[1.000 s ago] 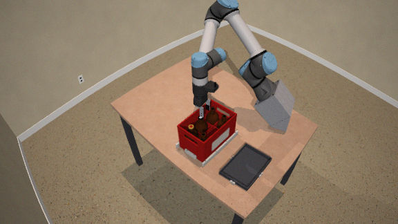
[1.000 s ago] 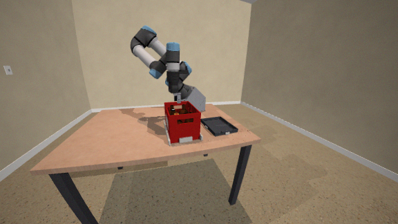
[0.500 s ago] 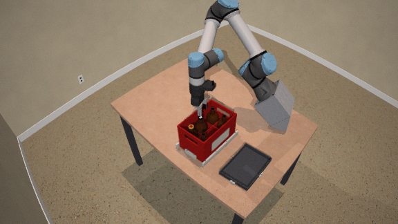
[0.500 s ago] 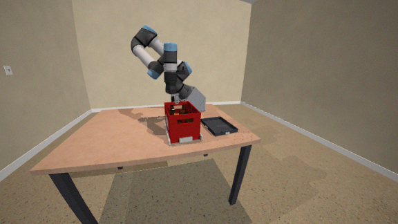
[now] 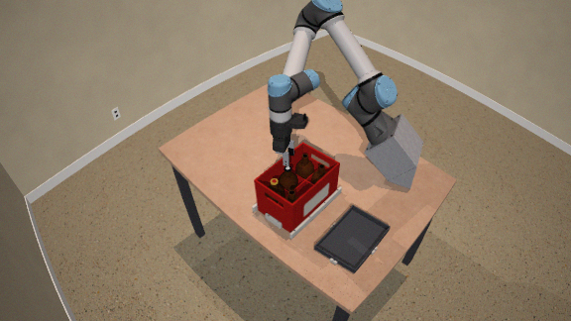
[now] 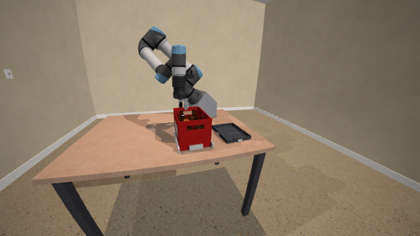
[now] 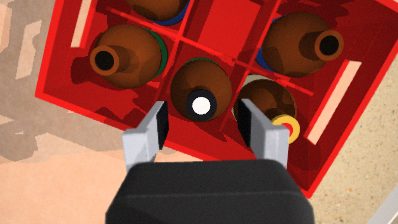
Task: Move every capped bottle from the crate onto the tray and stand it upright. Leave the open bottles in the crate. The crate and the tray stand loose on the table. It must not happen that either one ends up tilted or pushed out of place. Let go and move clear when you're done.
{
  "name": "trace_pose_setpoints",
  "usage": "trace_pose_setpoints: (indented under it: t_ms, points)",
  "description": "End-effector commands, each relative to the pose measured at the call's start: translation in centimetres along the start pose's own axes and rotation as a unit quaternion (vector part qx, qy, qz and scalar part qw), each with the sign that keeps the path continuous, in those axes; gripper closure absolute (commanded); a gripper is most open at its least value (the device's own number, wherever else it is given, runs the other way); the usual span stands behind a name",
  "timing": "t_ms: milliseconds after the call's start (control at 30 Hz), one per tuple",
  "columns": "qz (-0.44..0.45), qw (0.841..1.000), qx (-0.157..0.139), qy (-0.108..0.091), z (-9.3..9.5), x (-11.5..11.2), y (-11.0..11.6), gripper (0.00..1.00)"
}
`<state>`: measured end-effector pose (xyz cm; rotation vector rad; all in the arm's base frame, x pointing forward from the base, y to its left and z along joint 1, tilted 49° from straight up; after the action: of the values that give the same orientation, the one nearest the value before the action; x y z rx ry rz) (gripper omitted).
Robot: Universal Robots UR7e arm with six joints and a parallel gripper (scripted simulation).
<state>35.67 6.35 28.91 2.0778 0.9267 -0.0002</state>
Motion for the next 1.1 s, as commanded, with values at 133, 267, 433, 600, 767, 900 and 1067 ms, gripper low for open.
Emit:
trace_pose_setpoints:
  t_ms: [133, 267, 433, 600, 767, 900, 1067]
  points:
    - [-0.046, 0.999, 0.000, 0.002, 0.00, -0.22, 0.19, 0.00]
    - [-0.054, 0.999, 0.000, 0.001, -0.02, -0.17, 0.12, 0.00]
    - [-0.086, 0.996, 0.000, 0.002, -0.04, -0.22, 0.11, 0.00]
    - [-0.118, 0.993, -0.001, 0.003, -0.05, -0.27, 0.10, 0.00]
    - [-0.118, 0.993, 0.000, 0.002, -0.05, -0.25, 0.09, 0.00]
    - [-0.139, 0.990, 0.000, 0.003, -0.06, -0.27, 0.07, 0.00]
    - [-0.165, 0.986, -0.001, 0.004, -0.08, -0.29, 0.04, 0.00]
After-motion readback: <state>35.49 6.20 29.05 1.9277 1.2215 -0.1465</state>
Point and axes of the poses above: the point where the finger pads meet when closed, its own z axis out along the fingers, its own x axis across the jaws, y = z × x, the point moved 8 cm from there along -z, back along the fingers, and after that the axes turned 15 degrees about -z, right-handed, at the moved point
